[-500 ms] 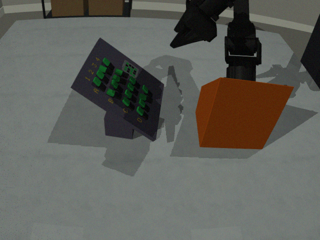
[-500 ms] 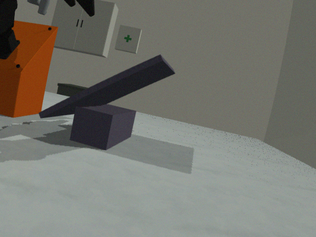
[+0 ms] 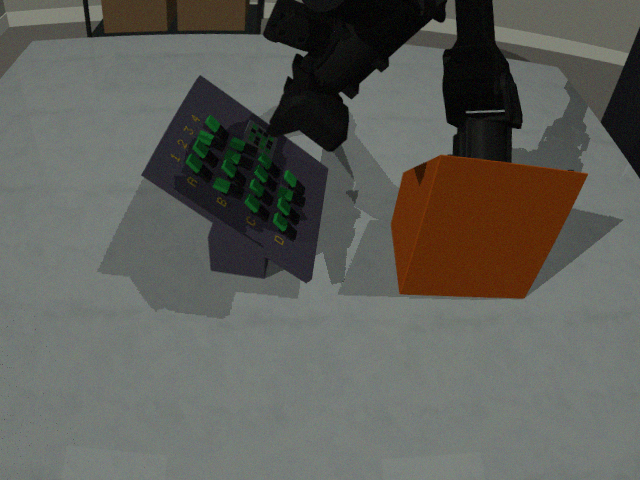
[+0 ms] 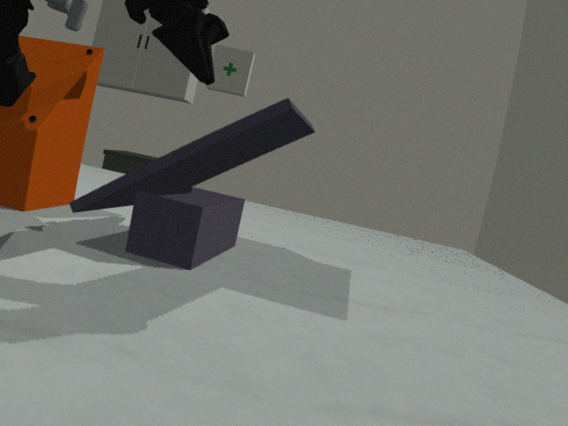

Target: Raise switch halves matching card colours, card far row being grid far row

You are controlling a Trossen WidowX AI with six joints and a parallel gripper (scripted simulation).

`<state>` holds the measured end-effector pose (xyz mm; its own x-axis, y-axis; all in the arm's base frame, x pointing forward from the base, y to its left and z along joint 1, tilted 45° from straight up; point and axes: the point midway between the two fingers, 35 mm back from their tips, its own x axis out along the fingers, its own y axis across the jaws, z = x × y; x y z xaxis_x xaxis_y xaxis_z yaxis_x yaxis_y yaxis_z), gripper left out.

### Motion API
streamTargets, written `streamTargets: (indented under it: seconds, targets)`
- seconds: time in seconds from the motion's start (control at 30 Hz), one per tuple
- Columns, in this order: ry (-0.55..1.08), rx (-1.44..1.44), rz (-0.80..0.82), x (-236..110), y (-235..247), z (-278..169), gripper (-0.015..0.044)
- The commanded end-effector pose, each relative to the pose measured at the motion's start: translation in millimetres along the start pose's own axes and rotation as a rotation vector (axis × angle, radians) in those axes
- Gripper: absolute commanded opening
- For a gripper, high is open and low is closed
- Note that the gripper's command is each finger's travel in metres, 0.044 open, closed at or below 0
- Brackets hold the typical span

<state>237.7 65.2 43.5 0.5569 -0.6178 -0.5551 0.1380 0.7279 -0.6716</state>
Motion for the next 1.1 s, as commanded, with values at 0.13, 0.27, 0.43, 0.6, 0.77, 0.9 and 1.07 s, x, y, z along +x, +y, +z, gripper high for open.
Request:
streamTargets:
  seconds: [0.13, 0.27, 0.43, 0.6, 0.77, 0.9, 1.07]
  targets:
    - [0.004, -0.011, -0.019, 29.4, 0.2, 3.9, 0.0000]
    - [0.013, -0.014, -0.020, 46.5, -1.1, 4.8, 0.0000]
    - [0.012, -0.014, -0.021, 53.2, -1.5, 4.9, 0.0000]
    - [0.012, -0.014, -0.021, 57.8, -1.8, 4.9, 0.0000]
    - [0.012, -0.014, -0.021, 64.1, -1.7, 5.0, 0.0000]
    - [0.012, -0.014, -0.021, 69.7, -1.9, 5.1, 0.0000]
    - [0.012, -0.014, -0.021, 70.6, -2.0, 5.1, 0.0000]
